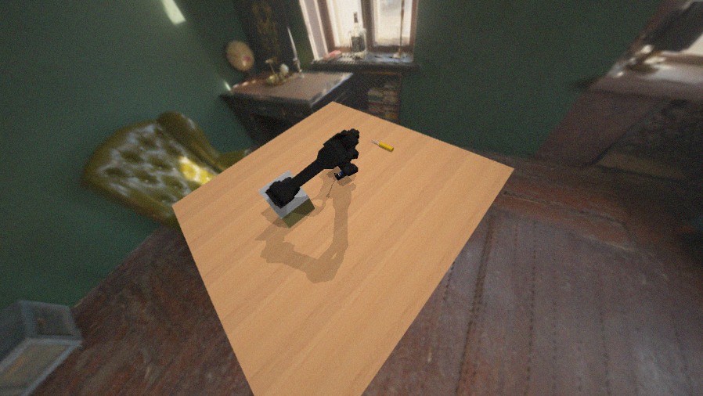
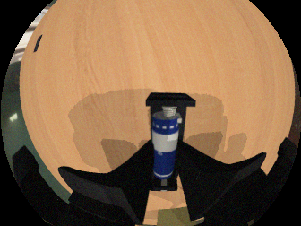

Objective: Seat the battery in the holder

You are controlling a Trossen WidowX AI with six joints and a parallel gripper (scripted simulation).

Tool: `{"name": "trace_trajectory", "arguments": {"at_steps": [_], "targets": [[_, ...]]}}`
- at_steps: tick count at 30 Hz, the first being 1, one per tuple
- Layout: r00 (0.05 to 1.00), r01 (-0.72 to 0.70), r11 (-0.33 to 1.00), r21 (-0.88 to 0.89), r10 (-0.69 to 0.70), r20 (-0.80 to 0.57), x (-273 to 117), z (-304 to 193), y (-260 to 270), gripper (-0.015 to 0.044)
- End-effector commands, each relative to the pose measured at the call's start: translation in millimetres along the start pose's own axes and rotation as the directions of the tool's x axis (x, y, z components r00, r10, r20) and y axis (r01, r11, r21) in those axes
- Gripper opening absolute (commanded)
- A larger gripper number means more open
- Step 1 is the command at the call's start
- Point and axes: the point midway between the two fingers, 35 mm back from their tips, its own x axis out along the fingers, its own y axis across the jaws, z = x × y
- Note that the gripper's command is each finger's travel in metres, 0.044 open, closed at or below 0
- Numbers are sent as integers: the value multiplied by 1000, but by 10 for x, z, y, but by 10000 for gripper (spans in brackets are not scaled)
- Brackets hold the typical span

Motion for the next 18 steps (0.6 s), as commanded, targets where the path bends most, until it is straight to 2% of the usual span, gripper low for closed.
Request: {"name": "trace_trajectory", "arguments": {"at_steps": [1,18], "targets": [[1000,3,1000,4,-3,9,2,-7,-13,62],[1000,2,1000,3,-2,24,2,-108,-17,62]]}}
